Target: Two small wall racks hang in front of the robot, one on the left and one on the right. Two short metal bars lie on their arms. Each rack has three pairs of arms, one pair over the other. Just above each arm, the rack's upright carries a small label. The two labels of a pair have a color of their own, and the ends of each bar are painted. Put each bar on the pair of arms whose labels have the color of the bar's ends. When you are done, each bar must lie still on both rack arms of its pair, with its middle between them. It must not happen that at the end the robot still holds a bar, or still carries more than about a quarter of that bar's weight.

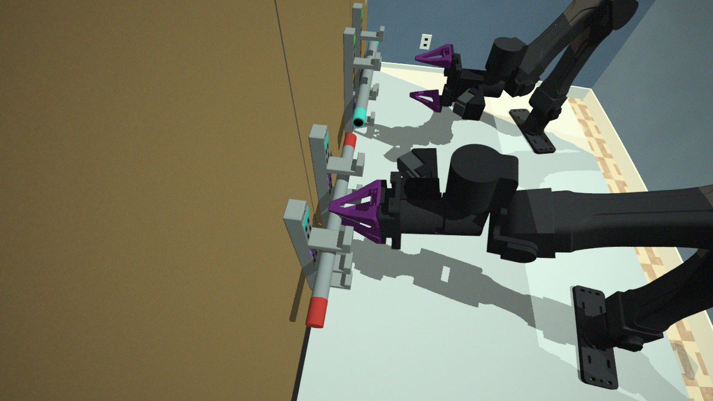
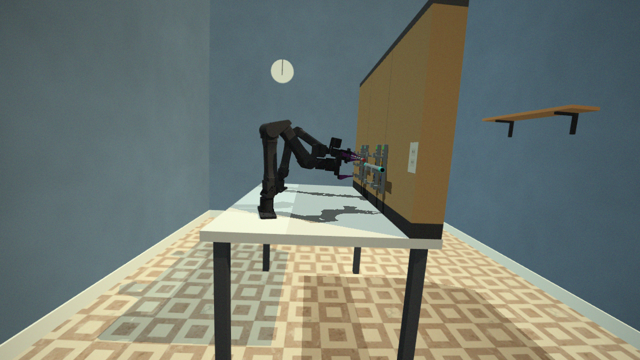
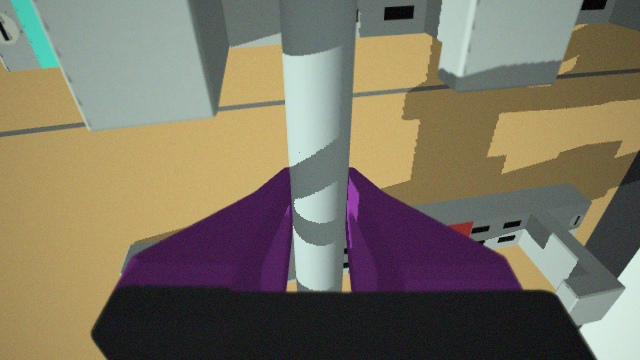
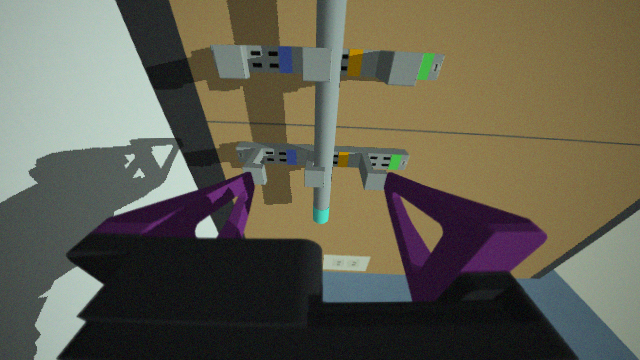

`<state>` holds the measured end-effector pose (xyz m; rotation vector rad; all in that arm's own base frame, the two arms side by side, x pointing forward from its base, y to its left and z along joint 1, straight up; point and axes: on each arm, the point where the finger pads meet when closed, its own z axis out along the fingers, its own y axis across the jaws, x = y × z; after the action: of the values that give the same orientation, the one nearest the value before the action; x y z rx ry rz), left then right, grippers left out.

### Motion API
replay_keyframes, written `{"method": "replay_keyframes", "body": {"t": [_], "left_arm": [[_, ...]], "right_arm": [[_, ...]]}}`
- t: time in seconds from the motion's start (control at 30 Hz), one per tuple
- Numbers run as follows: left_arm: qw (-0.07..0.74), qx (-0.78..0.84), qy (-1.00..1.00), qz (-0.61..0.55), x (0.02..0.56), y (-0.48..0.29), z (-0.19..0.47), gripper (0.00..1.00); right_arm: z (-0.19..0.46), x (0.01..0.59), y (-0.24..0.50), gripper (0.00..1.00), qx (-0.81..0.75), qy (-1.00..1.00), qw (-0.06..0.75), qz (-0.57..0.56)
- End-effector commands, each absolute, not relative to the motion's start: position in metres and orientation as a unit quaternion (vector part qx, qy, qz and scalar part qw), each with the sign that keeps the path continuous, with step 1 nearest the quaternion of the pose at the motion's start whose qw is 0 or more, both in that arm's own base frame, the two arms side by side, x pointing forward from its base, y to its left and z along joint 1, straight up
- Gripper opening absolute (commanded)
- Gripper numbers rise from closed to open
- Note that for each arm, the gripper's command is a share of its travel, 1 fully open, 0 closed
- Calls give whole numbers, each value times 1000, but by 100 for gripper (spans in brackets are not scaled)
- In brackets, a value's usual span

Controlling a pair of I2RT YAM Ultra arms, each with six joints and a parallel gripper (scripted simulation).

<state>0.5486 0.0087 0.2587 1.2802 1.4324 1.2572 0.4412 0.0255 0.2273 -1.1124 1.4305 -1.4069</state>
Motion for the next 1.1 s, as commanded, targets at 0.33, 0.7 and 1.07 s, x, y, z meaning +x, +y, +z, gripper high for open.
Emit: {"method": "replay_keyframes", "body": {"t": [0.33, 0.7, 1.07], "left_arm": [[463, 463, 535, 535, 537, -2, 317, 0], [463, 463, 535, 535, 528, -4, 314, 0], [463, 463, 535, 535, 520, -5, 312, 0]], "right_arm": [[237, 442, 29, 100, -428, 563, 428, -563], [237, 442, 29, 100, -428, 563, 428, -563], [237, 442, 29, 100, -428, 563, 428, -563]]}}
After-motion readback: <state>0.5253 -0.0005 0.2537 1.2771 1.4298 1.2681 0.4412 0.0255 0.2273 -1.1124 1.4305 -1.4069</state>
